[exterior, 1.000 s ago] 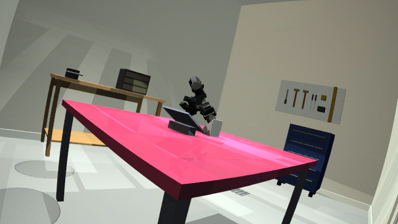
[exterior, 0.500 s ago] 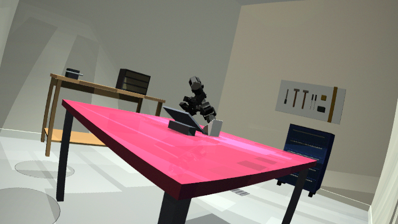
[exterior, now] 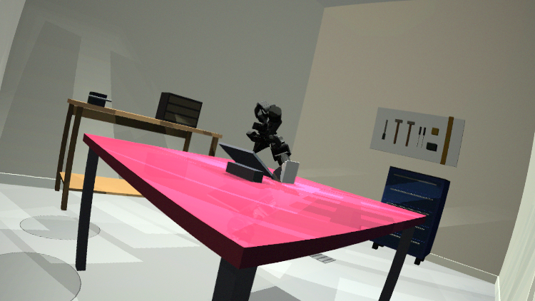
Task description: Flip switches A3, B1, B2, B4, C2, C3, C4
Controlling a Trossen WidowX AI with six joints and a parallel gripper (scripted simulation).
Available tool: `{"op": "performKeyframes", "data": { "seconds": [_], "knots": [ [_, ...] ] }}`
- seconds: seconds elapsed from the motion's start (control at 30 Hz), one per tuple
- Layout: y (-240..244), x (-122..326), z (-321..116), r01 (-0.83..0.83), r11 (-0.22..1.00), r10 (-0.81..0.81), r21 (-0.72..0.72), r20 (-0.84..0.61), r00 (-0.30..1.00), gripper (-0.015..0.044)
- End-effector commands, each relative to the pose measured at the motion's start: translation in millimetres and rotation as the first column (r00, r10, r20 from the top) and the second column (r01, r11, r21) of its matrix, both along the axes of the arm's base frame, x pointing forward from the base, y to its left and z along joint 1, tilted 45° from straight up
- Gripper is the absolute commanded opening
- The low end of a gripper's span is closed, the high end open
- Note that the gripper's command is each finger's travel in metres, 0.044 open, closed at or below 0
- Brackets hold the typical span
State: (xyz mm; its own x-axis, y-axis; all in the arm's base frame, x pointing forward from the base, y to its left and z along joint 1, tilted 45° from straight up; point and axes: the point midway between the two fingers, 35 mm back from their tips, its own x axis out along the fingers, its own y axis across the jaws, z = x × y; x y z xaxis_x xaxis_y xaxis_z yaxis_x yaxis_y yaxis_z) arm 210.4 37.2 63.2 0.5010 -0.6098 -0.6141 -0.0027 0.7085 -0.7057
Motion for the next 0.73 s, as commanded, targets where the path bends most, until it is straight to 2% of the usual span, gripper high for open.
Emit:
{"op": "performKeyframes", "data": {
  "seconds": [0.0,0.17,0.37,0.7],
  "knots": [
    [11.0,-11.5,14.9,-0.006,1.0,0.006,-0.001,0.015,1.0,0.0],
    [16.3,-8.7,13.7,-0.006,1.0,0.006,0.0,0.015,1.0,0.0],
    [59.6,10.9,-3.2,-0.006,1.0,0.006,0.002,0.017,1.0,0.0],
    [61.0,11.4,-4.0,-0.006,1.0,0.006,0.002,0.017,1.0,0.0]
  ]
}}
